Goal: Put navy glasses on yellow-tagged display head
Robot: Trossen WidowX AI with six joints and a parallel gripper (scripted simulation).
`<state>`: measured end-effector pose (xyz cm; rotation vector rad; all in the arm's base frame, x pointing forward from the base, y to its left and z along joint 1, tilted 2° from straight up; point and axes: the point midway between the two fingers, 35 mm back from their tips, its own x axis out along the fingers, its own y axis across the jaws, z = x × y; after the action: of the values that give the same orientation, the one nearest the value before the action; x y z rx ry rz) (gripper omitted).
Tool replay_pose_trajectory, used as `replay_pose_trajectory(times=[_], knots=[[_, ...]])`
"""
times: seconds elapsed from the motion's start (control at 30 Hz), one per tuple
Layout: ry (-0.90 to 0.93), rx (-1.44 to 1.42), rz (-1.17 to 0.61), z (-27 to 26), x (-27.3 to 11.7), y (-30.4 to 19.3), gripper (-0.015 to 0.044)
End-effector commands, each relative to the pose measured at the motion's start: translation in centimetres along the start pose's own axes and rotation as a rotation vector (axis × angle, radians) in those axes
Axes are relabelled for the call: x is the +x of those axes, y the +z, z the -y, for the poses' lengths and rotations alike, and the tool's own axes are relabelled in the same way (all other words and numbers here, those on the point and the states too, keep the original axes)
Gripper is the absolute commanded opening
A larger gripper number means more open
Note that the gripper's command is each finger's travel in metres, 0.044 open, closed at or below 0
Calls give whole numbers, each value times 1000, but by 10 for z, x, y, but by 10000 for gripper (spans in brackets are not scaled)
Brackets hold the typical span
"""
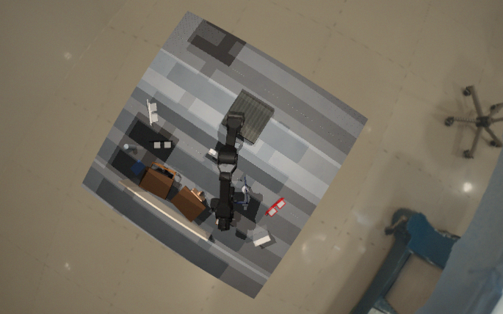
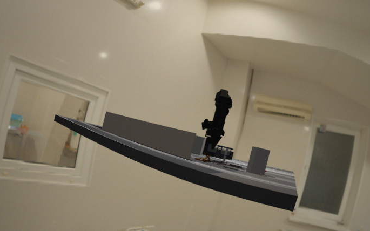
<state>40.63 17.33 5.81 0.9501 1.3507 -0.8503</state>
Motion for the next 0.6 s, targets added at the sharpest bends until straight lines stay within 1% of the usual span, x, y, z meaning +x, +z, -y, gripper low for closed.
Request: replay_pose_trajectory(times=[0.0, 0.57], knots=[[6, -1, 3, -3, -1, 7, 0], [7, -1, 4, -4, -1, 13, 0]])
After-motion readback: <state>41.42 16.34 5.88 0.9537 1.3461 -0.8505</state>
